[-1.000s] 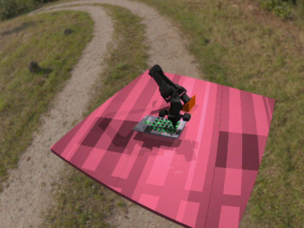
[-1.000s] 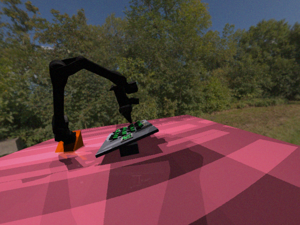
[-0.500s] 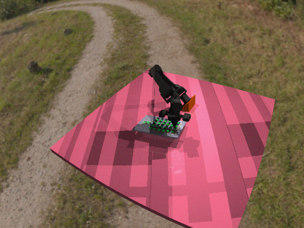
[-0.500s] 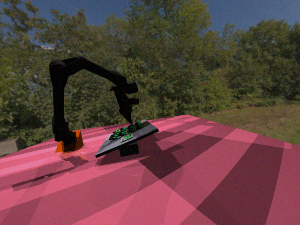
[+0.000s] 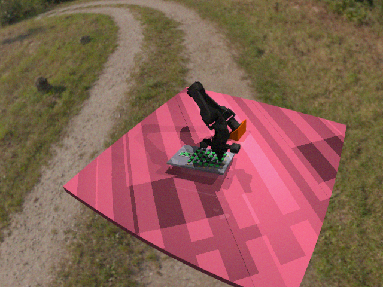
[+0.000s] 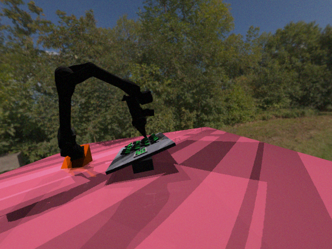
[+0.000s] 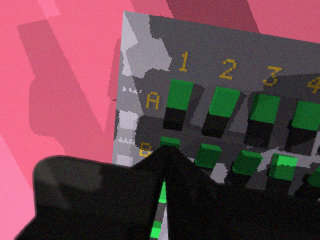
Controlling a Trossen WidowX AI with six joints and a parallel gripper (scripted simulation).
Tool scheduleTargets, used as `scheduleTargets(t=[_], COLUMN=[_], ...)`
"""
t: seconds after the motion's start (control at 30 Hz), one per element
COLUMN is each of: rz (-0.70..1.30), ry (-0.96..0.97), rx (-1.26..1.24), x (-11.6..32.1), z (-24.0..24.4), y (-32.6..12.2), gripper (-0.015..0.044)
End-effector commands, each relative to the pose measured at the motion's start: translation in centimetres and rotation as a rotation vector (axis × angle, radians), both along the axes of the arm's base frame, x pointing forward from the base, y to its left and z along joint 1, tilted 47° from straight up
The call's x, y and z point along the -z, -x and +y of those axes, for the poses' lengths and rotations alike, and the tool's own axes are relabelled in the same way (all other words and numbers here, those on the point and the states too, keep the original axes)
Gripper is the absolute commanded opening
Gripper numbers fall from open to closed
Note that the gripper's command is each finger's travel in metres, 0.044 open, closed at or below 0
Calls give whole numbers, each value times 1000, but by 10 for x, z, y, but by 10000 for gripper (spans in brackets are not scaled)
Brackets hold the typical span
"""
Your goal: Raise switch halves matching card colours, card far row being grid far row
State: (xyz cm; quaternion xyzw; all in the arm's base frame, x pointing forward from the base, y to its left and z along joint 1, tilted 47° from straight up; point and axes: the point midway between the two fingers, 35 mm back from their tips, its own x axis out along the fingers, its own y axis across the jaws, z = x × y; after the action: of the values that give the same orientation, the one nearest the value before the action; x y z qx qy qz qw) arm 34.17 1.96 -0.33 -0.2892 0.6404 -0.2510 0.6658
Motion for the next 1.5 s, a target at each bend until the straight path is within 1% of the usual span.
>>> scheduleTargets(t=[0.0,0.93,1.07,1.23,1.3,1.47], rz=[1,-1,-14,-15,-14,-13], ry=[4,0,0,0,-4,1], rx=[-5,-1,-23,-24,-25,-25], x=[0,0,-40,-44,-61,-126], z=[-1,0,40,41,25,-42], y=[-1,0,5,5,3,11], gripper=[0,0,0,0,0,0])
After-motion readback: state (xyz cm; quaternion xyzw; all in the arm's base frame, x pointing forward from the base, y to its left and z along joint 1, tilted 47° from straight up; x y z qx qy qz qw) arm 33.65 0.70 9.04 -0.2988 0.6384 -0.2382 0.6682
